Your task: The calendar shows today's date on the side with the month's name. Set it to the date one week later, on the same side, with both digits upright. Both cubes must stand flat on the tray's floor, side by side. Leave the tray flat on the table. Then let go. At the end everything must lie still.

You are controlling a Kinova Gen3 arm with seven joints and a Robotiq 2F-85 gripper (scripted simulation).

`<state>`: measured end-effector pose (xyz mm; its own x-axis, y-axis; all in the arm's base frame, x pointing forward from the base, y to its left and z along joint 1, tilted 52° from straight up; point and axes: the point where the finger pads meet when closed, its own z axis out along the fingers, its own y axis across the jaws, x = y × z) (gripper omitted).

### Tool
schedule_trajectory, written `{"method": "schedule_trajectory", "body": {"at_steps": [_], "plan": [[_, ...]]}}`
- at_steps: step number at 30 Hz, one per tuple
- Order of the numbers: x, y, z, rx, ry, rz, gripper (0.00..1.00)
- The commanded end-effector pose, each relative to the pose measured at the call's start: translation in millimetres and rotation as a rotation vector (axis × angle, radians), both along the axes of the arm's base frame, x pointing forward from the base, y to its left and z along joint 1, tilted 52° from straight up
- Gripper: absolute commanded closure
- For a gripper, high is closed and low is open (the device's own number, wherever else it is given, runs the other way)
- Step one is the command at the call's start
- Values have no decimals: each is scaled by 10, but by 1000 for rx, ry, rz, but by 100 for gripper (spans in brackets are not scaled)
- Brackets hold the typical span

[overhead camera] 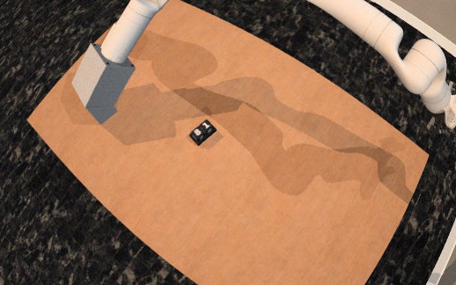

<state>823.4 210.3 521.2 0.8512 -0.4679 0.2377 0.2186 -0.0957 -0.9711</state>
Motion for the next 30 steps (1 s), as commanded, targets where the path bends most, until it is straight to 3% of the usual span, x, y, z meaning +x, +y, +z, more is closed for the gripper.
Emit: {"method": "schedule_trajectory", "body": {"at_steps": [1, 22, 30], "plan": [[2, -17, 14, 0, -2, -2, 0], [4, -23, -7, -3, -1, -3, 0], [20, -119, -296, -44, 14, -15, 0]]}}
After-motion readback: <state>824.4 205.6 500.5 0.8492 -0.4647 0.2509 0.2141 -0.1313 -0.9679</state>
